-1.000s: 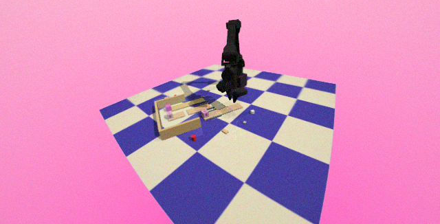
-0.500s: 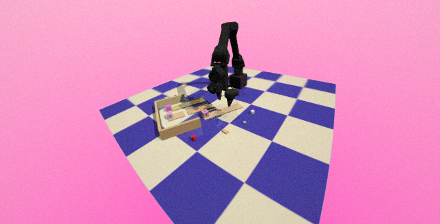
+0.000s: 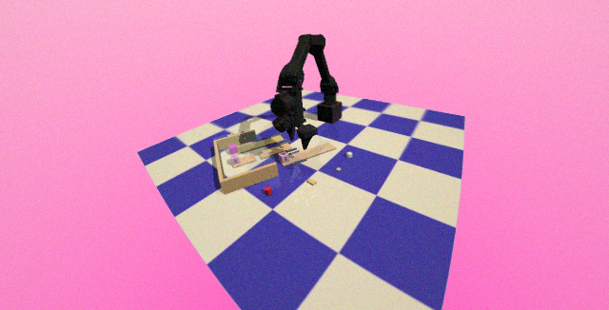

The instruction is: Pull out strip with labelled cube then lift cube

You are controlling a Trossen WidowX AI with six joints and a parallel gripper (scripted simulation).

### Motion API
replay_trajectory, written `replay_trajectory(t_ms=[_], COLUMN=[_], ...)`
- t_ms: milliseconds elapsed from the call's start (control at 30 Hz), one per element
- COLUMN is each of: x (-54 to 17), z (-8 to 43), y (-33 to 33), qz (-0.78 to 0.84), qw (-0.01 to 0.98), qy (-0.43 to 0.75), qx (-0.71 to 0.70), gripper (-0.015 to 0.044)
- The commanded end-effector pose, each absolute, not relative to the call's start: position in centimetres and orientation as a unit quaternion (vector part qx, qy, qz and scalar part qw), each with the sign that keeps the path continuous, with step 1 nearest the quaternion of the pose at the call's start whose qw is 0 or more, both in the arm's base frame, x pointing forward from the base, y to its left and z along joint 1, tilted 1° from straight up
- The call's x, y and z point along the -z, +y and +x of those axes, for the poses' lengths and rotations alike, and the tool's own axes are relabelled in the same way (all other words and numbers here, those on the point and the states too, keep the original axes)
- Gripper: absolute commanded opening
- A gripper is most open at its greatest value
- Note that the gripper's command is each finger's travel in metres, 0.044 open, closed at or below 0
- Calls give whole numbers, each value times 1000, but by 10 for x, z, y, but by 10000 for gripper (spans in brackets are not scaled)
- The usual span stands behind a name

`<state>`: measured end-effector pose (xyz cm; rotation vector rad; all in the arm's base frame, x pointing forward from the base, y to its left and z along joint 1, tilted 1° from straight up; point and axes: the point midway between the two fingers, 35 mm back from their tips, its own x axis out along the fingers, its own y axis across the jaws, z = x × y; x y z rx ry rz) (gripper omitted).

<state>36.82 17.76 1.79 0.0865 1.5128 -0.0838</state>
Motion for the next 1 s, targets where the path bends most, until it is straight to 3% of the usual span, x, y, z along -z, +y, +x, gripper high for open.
replay_trajectory(t_ms=[0, 500, 733, 967], x=[-21, -30, -22, -10], z=[383, 428, 429, 430], y=[173, 159, 159, 159], qz=[39, 39, 39, 39], qw=[726, 727, 727, 727], qy=[686, 684, 684, 684], qx=[36, 36, 36, 36], gripper=[440, 440, 256, 250])
